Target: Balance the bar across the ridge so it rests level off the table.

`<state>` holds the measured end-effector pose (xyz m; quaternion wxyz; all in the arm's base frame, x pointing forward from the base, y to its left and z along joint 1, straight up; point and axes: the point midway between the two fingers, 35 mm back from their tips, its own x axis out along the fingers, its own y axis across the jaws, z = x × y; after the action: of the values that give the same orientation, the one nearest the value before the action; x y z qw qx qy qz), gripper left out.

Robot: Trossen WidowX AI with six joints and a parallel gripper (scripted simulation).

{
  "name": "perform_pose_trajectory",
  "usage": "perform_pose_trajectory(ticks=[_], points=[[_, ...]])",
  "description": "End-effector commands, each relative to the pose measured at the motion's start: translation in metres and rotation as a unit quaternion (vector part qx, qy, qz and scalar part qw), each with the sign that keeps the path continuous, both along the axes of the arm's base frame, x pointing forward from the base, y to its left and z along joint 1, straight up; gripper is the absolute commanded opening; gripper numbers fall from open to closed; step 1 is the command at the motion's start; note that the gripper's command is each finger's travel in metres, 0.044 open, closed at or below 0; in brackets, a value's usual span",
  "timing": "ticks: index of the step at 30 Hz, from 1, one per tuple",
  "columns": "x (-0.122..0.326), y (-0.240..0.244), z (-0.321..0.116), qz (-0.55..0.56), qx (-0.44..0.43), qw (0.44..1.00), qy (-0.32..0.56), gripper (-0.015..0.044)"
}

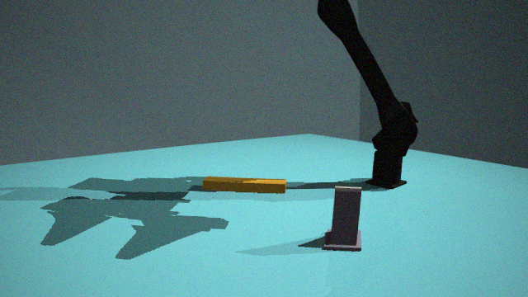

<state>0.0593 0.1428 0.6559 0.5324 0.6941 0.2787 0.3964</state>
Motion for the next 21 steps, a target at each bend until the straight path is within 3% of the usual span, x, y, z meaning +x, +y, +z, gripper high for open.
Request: perform_pose_trajectory(ticks=[1, 4, 21], points=[[0.0, 0.0, 0.0, -0.001, -0.001, 1.0, -0.001, 0.0374], [-0.002, 0.004, -0.001, -0.015, -0.009, 1.0, -0.018, 0.0315], [-0.002, 0.037, -0.014, -0.105, -0.08, 0.984, -0.123, 0.0315]])
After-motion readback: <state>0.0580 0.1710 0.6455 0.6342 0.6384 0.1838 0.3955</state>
